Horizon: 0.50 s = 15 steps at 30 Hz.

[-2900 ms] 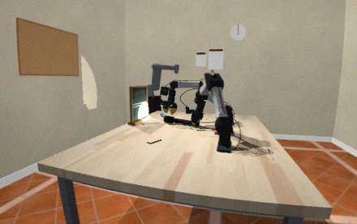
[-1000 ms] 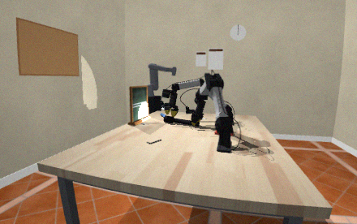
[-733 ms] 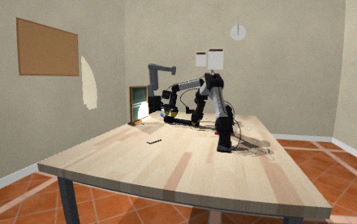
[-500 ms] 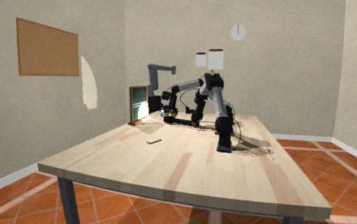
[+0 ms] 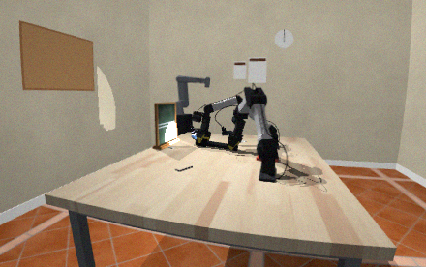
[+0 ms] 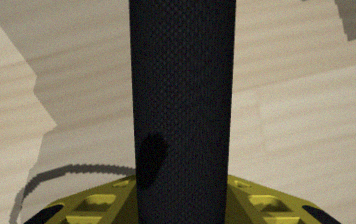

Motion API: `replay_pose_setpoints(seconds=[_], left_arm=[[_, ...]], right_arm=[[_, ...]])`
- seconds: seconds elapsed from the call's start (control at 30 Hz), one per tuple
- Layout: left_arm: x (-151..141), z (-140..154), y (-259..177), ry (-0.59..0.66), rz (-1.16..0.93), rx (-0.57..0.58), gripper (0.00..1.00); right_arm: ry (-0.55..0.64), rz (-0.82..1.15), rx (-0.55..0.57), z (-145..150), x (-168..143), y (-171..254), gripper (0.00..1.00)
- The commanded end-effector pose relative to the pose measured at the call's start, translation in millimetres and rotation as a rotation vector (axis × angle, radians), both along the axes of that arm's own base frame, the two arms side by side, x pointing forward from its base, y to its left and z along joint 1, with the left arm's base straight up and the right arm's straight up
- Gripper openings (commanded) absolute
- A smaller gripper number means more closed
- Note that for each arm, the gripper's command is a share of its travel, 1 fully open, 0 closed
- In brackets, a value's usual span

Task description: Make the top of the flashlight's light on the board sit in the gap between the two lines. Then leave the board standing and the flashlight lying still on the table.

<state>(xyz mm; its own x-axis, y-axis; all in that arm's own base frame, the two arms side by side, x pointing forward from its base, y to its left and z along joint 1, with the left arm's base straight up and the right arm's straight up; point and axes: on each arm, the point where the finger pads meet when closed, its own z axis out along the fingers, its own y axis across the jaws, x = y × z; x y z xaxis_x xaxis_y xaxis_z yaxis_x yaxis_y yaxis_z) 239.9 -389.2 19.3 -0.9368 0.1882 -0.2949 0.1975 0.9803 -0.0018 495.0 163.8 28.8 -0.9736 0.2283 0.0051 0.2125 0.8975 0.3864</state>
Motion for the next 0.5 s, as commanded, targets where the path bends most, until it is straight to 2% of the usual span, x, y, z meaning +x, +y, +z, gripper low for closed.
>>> replay_pose_setpoints(seconds=[0.0,0.17,0.2,0.47], left_arm=[[-0.9,17.0,-6.3,-0.029,-0.030,-0.035,0.30],[-0.9,17.0,-6.3,-0.029,-0.030,-0.035,0.30],[-0.9,17.0,-6.3,-0.029,-0.030,-0.035,0.30],[-1.2,16.7,-3.7,-0.029,-0.029,-0.023,0.30]], right_arm=[[-0.008,-0.009,-0.004,-6.8,6.7,-0.5,0.50],[0.004,-0.011,-0.002,-8.7,4.9,-1.9,0.50],[0.030,-0.007,-0.063,-8.3,-1.8,-1.6,0.50],[0.056,-0.011,-0.161,-6.1,-1.8,-3.9,0.50]])
